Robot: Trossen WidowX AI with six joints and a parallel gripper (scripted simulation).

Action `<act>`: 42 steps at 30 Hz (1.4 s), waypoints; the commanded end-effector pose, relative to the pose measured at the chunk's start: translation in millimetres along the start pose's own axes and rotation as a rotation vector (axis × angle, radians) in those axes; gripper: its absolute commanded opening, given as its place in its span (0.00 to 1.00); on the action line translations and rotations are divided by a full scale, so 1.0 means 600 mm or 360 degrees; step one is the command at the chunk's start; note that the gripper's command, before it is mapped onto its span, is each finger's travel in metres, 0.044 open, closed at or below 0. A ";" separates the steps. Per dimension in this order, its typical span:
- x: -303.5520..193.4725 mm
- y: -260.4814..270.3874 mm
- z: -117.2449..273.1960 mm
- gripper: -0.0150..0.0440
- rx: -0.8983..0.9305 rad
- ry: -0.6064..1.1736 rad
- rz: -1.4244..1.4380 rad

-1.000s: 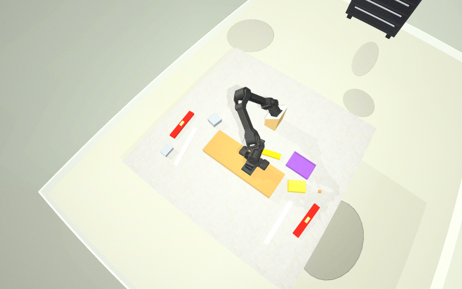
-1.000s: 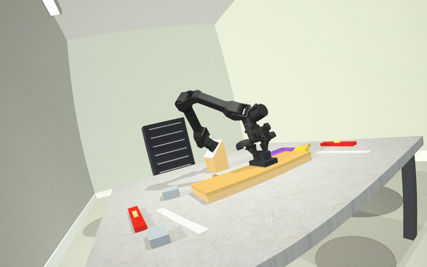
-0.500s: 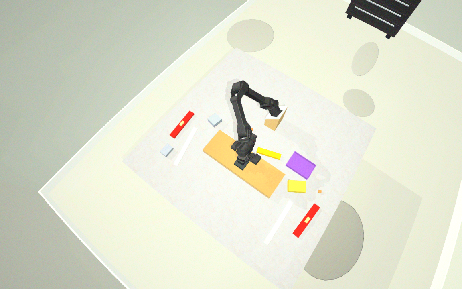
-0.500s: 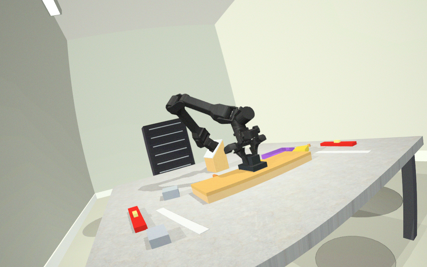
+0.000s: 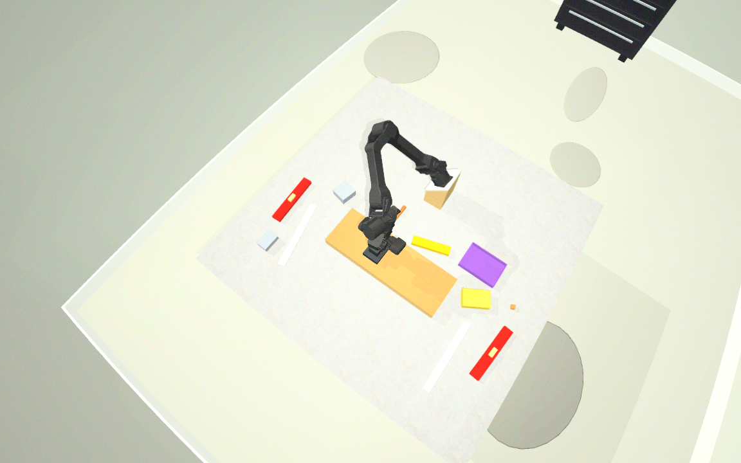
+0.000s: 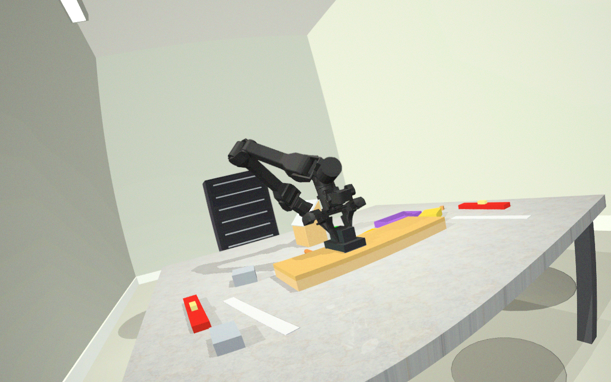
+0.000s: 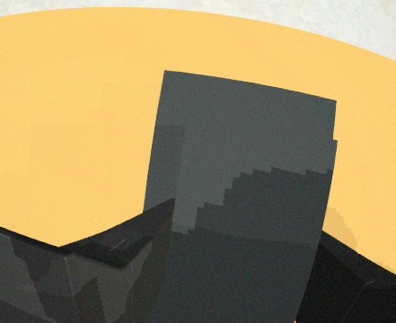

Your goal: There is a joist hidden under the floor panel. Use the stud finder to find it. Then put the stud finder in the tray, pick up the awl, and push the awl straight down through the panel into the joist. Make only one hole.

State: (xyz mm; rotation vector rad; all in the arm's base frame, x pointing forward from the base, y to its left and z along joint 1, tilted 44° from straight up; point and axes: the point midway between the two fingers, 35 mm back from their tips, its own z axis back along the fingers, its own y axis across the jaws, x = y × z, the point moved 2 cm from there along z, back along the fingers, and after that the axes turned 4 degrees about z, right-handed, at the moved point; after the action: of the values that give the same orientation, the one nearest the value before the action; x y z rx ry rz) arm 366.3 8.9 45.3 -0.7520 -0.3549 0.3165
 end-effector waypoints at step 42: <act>-0.015 -0.220 0.002 0.25 -0.0011 -0.0001 0.0003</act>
State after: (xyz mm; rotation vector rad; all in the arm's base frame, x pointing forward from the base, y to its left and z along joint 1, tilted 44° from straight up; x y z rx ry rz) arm 377.9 -85.9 138.8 -0.7607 -0.3562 0.3158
